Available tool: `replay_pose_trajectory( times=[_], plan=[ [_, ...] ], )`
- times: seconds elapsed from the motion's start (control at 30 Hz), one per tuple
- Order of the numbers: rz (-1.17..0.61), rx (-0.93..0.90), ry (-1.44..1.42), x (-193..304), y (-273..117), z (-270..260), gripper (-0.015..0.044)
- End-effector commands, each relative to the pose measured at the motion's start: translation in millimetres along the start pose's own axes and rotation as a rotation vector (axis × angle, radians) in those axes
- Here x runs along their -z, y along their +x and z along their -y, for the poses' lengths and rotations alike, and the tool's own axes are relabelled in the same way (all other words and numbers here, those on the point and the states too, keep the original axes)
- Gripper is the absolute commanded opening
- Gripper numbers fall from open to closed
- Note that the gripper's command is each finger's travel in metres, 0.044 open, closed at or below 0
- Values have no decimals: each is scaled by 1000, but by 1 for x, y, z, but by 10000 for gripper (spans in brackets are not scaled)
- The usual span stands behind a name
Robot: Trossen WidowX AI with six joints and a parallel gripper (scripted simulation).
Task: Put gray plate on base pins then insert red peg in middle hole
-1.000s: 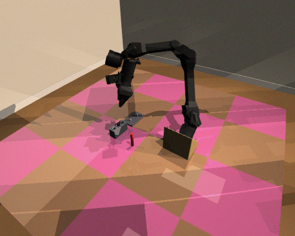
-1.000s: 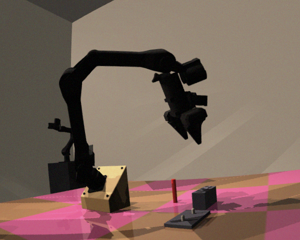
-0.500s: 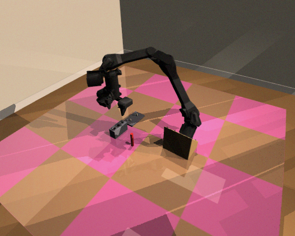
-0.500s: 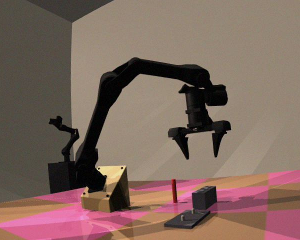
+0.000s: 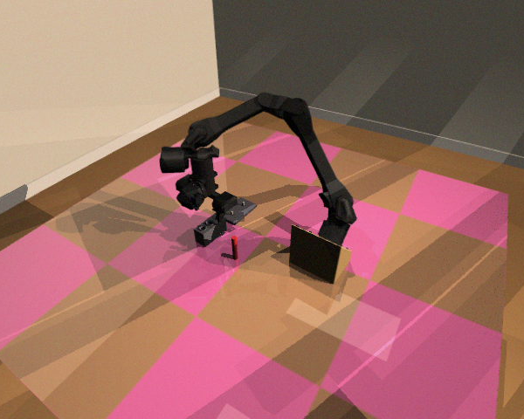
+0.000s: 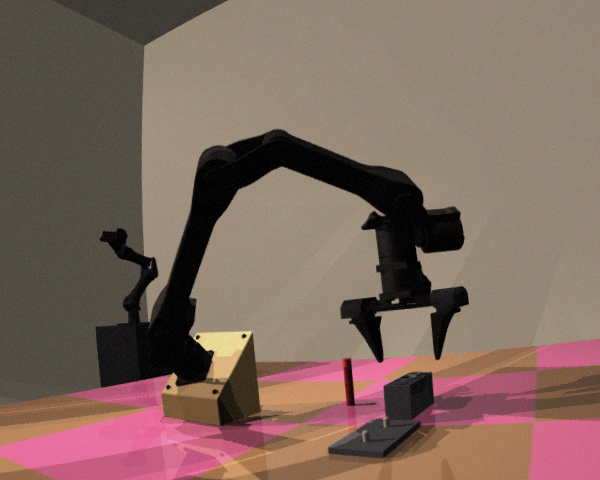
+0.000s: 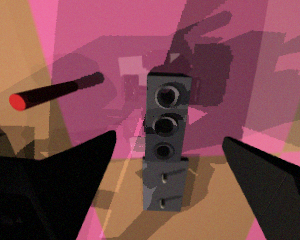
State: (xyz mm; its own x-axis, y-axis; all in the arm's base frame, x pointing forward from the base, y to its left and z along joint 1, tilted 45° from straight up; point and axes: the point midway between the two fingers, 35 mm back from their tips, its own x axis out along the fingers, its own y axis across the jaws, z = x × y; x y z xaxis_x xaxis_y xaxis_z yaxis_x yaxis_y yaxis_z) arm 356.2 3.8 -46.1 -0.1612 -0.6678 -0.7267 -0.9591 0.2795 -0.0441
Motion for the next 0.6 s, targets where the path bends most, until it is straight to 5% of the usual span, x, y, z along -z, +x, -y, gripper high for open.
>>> replay_pose_trajectory(
  times=[0.0,0.57],
  plan=[
    [-8,-3,-6,2,10,-2,440],
    [-8,-3,-6,1,34,0,440]
  ],
)
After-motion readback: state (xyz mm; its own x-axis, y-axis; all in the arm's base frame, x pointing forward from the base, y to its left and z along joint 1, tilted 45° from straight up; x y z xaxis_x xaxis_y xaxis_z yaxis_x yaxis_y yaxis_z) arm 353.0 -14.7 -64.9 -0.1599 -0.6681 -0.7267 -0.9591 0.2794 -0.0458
